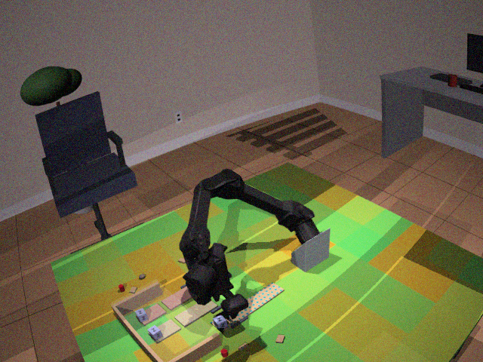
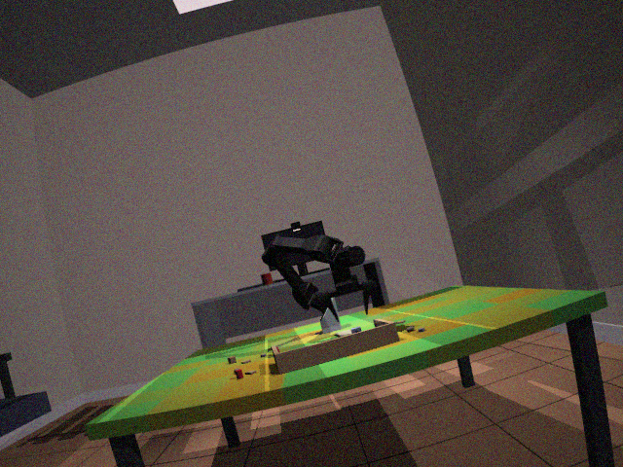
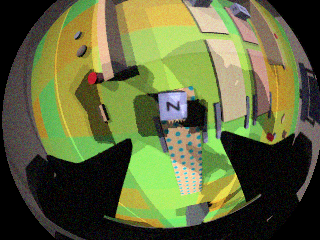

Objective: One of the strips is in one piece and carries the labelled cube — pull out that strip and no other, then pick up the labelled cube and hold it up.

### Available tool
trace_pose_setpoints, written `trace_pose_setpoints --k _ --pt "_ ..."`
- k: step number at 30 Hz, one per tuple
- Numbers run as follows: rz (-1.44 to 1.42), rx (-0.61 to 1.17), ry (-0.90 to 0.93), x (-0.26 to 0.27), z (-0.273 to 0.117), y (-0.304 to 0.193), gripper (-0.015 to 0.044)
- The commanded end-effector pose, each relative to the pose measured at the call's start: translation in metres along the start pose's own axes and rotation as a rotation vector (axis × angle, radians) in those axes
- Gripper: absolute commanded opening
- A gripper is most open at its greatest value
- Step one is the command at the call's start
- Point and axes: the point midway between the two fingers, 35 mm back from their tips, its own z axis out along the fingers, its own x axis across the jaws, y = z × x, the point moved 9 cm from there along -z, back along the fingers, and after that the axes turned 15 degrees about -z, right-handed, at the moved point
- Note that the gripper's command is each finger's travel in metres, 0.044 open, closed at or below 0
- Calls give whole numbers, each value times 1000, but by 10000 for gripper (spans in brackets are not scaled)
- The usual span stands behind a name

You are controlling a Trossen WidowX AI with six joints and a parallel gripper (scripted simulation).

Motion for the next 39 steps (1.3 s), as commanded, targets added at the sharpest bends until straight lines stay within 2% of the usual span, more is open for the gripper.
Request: trace_pose_setpoints --k 1,4,11,12,39 --pt "-1 0 -4 -4 -1 14 440" --pt "-1 -1 -4 -5 -1 24 440" --pt "-1 -1 -4 -5 8 25 256" --pt "-1 -1 -4 -5 9 25 250" --pt "-1 0 -6 -6 53 24 250"
